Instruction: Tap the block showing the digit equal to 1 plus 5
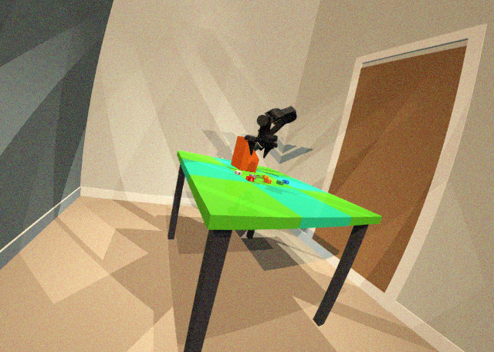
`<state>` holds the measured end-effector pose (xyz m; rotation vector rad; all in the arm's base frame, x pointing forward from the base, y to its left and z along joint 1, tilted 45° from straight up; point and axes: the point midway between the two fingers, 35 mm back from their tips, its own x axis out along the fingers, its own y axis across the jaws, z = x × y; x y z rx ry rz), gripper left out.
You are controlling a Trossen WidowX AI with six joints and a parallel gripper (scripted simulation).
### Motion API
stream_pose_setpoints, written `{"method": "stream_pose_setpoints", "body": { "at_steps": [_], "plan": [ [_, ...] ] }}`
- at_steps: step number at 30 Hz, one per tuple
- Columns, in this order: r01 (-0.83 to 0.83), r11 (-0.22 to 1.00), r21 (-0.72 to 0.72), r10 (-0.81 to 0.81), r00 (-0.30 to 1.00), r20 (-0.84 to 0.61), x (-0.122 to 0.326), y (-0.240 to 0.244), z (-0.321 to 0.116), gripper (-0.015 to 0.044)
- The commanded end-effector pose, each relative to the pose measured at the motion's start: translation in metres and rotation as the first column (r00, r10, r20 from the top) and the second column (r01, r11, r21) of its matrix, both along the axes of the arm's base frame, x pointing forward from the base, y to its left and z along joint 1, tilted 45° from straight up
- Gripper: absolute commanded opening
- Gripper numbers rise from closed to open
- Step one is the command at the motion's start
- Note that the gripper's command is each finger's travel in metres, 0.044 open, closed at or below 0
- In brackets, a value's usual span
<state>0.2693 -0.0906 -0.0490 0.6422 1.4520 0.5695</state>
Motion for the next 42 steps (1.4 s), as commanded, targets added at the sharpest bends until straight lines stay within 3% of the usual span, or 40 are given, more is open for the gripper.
{"method": "stream_pose_setpoints", "body": {
  "at_steps": [1, 11, 33, 42],
  "plan": [
    [0.006, 1.0, 0.001, -0.006, 1.0, -0.002, 0.0, 0.006, 0.007, 0.04],
    [0.006, 1.0, 0.008, -0.006, 1.0, -0.005, -0.029, 0.087, 0.084, 0.04],
    [0.006, 1.0, 0.007, -0.006, 1.0, -0.005, -0.028, 0.09, 0.087, 0.04],
    [0.006, 1.0, 0.013, -0.006, 1.0, -0.003, 0.001, 0.171, 0.171, 0.04]
  ]
}}
